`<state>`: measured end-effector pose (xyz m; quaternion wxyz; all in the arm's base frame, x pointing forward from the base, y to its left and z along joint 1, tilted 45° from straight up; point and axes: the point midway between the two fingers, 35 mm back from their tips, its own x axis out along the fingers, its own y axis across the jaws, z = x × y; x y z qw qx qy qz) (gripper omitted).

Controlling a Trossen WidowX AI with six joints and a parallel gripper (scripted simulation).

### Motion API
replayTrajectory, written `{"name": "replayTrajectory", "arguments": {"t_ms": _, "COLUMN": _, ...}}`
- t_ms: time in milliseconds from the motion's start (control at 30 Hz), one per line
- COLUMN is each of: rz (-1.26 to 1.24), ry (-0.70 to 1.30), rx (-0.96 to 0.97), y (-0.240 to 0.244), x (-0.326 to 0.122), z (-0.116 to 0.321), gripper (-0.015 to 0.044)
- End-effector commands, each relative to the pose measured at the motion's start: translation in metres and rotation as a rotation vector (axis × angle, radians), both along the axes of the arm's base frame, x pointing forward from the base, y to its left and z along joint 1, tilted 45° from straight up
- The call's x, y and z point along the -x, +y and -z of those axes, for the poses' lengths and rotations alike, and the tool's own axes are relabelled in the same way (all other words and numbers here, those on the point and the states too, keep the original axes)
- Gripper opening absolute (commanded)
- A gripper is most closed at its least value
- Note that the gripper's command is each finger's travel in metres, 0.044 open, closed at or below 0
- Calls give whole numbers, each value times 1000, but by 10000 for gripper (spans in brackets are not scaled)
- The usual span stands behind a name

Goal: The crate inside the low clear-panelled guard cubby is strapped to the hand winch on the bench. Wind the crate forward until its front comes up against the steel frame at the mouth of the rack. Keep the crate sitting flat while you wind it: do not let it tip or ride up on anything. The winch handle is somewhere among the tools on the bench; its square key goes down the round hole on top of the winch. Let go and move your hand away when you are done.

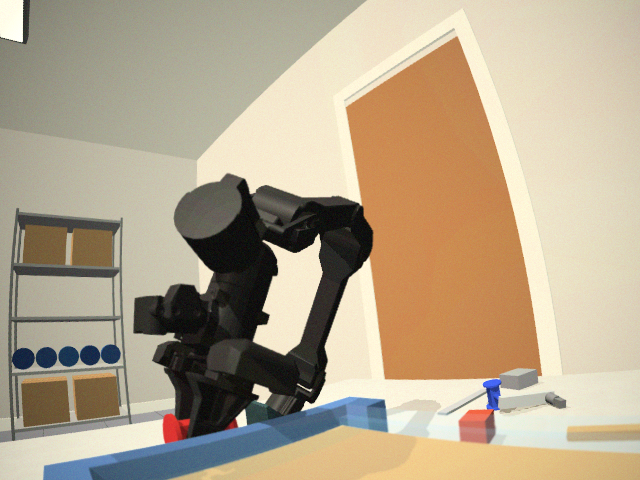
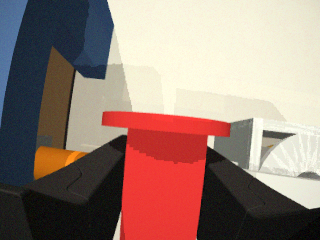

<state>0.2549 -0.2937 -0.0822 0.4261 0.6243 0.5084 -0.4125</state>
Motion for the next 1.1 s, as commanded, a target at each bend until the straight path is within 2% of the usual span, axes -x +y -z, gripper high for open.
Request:
{"name": "replayTrajectory", "arguments": {"t_ms": 0, "rz": -6, "ry": -1, "rx": -23, "y": 11, "x": -2, "z": -6, "gripper": 0}}
{"name": "replayTrajectory", "arguments": {"t_ms": 1067, "rz": -6, "ry": 0, "rx": -25, "y": 36, "x": 4, "z": -27, "gripper": 0}}
